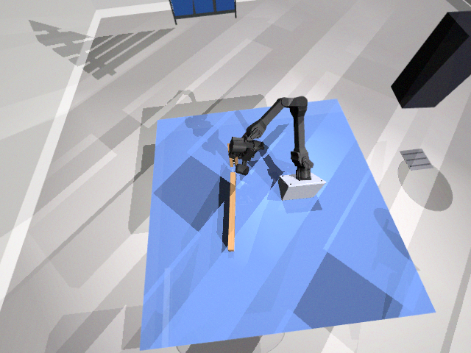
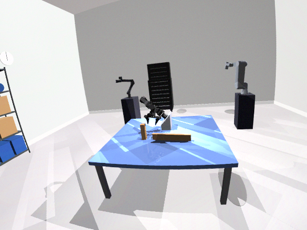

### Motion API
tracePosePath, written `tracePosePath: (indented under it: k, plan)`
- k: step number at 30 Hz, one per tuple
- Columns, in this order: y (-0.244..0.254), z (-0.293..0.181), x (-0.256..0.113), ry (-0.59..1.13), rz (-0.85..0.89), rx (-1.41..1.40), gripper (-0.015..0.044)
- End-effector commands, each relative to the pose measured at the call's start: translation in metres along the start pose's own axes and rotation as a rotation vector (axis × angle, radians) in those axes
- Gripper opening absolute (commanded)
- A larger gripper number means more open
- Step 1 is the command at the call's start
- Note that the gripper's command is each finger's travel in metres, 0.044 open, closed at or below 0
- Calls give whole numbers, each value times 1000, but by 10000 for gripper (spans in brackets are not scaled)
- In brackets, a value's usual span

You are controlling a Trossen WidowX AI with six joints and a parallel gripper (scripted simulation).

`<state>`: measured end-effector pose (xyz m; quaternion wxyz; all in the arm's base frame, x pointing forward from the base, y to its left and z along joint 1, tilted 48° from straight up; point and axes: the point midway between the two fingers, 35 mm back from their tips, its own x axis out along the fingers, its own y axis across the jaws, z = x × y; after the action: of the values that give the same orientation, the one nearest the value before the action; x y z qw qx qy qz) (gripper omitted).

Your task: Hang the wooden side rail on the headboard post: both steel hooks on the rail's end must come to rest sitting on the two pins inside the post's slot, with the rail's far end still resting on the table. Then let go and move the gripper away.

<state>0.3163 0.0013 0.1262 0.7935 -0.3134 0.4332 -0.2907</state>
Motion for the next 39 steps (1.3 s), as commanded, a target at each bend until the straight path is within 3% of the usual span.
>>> tracePosePath:
  k: [1, 29, 39]
  plan:
    - [-1, 9, -1, 71, 29, -945, 440]
    - [-16, 22, 5, 178, 206, -2454, 440]
    - [-17, 22, 5, 179, 211, -2479, 440]
